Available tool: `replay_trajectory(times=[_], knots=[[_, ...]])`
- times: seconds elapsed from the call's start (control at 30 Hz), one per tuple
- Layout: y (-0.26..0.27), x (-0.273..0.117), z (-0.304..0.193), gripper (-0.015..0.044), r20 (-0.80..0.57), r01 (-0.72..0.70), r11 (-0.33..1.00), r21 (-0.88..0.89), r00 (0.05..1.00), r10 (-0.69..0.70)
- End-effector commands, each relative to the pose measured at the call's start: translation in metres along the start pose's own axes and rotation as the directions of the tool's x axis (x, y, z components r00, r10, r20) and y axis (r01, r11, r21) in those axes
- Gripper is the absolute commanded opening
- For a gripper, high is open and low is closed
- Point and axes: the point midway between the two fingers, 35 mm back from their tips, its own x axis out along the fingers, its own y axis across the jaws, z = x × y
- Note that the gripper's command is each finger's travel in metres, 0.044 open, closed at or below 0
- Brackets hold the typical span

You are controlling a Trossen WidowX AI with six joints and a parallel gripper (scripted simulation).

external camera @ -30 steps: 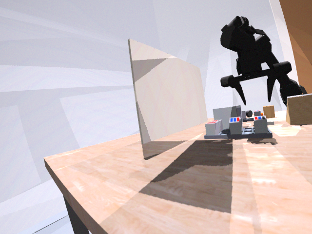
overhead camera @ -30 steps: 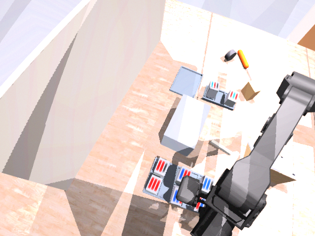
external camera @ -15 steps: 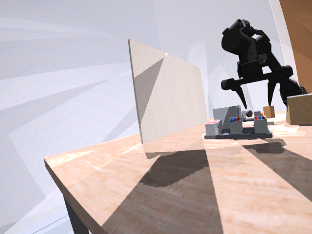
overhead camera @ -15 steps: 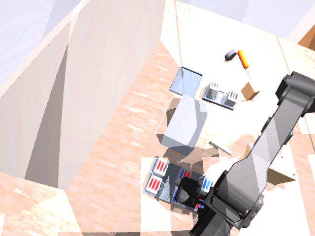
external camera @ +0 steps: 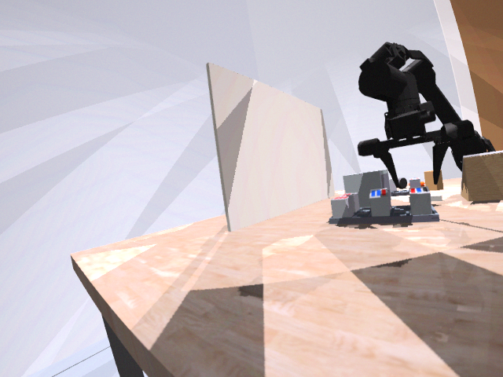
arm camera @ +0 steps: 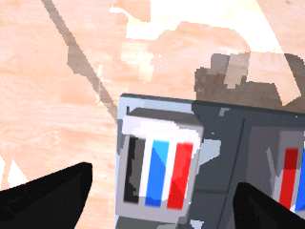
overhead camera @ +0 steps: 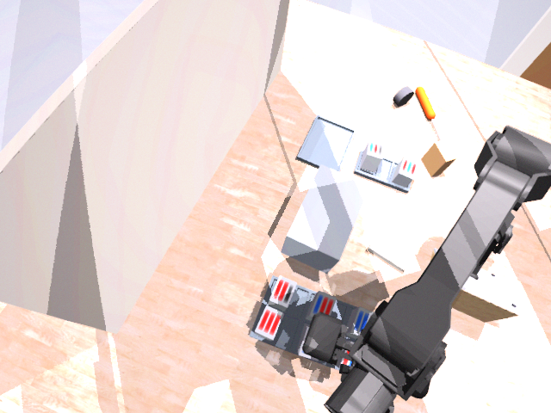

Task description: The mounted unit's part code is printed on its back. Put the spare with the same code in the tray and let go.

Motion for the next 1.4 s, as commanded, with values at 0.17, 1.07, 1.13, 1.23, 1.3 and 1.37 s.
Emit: replay_trajectory(times=[0.17,1.07,1.13,1.23,1.3,1.37], knots=[[0.001,0.018,-0.002,0.0300,-0.012,0.001,1.000,-0.006,1.000,-0.001],[0.002,0.047,-0.004,0.0300,-0.013,0.001,1.000,-0.006,1.000,-0.001],[0.002,0.047,-0.004,0.0300,-0.013,0.001,1.000,-0.006,1.000,-0.001],[0.002,0.045,-0.004,0.0247,-0.010,-0.003,1.000,-0.002,1.000,0.003],[0.002,0.045,-0.004,0.0195,-0.010,-0.003,1.000,-0.002,1.000,0.003],[0.002,0.045,-0.004,0.0162,-0.010,-0.003,1.000,-0.002,1.000,0.003]])
